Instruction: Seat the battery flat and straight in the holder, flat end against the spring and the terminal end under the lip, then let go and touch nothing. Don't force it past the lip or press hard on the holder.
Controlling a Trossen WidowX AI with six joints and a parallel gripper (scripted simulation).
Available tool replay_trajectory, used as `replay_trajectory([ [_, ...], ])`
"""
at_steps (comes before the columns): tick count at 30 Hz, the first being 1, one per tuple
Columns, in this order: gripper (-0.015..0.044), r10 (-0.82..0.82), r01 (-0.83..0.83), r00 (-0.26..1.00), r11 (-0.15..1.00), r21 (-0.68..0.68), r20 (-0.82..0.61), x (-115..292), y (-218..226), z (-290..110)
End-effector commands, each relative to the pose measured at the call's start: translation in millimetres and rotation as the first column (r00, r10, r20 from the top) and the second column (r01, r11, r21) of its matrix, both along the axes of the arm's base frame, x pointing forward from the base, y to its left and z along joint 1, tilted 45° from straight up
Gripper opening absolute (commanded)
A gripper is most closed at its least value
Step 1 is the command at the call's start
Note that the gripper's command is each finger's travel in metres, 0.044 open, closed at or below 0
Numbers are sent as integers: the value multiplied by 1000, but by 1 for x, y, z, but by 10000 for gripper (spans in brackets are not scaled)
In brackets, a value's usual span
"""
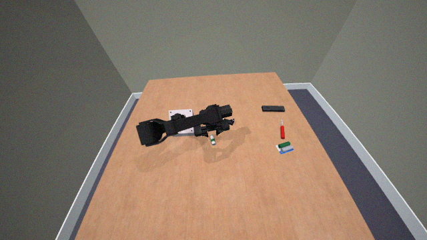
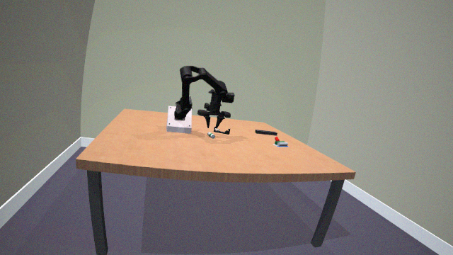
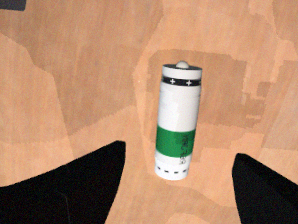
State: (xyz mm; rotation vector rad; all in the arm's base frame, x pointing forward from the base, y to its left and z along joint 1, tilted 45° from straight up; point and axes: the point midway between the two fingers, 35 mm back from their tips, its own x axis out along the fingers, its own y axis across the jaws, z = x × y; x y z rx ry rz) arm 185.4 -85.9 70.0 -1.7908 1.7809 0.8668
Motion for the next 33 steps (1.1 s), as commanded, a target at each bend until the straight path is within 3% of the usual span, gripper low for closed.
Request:
replay_trajectory([
  [1,238,5,-5,1000,1000,-7,-12,0,-3,-3],
  [32,238,4,-5,1000,1000,-10,-12,-3,-36,-35],
  [33,212,4,-5,1000,1000,-10,-12,-3,-36,-35],
])
